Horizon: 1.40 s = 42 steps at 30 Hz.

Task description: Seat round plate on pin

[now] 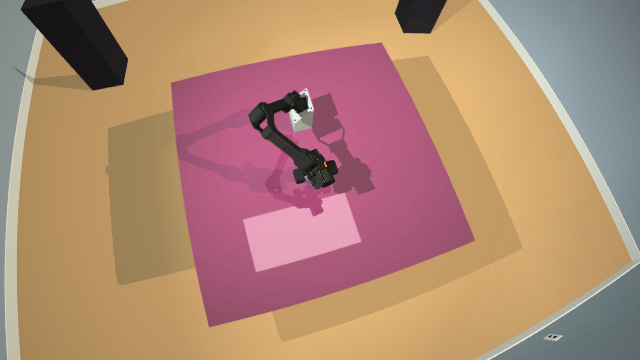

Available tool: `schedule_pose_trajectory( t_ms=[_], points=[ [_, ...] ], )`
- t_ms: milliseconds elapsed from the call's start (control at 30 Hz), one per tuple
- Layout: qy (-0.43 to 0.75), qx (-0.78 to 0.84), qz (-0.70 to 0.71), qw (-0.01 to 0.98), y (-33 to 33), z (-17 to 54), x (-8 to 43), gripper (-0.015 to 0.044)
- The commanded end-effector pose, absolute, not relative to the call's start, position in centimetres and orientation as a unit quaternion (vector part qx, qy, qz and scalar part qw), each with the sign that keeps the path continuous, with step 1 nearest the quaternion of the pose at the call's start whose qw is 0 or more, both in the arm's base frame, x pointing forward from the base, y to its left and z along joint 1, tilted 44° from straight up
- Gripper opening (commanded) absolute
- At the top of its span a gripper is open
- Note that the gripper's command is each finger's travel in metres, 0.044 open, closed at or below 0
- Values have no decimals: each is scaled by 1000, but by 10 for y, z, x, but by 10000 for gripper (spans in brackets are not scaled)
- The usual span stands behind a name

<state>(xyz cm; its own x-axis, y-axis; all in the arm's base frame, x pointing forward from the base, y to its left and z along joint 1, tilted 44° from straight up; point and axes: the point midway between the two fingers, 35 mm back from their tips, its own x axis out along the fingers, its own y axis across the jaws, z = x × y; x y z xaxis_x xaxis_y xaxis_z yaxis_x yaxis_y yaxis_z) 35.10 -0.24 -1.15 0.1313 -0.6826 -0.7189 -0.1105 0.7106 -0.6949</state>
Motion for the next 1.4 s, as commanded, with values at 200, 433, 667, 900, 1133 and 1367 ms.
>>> schedule_pose_trajectory(
  t_ms=[200, 433, 667, 900, 1133, 1367],
  points=[
    [626, -319, -211, 680, -10, -6, 345, 0],
    [626, -319, -211, 680, -13, -4, 343, 0],
    [626, -319, -210, 680, 4, 12, 340, 0],
    [626, -319, -210, 680, 23, 27, 332, 0],
    [627, -325, -208, 677, 18, 21, 333, 0],
    [627, -325, -208, 677, 18, 21, 333, 0]
  ],
)
